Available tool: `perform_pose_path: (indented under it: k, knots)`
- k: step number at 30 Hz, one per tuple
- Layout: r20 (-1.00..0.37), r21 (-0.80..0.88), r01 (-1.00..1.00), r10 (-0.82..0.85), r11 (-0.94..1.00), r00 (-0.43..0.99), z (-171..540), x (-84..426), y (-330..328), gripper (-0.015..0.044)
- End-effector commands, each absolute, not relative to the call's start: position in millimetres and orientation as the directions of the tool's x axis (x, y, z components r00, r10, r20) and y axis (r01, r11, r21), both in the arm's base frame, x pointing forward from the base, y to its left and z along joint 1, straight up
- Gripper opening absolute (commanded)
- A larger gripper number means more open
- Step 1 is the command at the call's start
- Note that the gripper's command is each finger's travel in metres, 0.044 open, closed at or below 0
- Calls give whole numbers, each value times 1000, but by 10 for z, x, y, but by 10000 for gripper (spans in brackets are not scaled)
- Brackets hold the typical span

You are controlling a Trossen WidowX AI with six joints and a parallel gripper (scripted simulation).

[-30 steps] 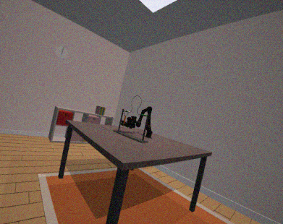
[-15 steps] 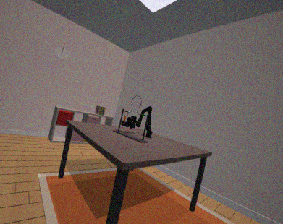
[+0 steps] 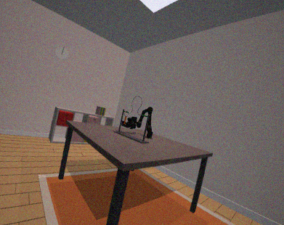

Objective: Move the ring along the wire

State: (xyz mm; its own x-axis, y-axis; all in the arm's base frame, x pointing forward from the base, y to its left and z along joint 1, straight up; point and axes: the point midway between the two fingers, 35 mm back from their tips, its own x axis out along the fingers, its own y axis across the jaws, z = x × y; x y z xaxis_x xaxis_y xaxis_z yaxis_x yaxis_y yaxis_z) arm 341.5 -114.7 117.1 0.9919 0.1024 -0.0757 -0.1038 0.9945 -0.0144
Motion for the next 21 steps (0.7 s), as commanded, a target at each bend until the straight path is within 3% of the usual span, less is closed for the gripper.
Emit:
perform_pose_path:
  k: [1, 21]
  knots:
    - [-73, -15, -104, 103, 994, 992, 1218, 3418, -1150, -150]
    - [-73, -12, -105, 104, 994, 992, 1387, 3415, -1151, -150]
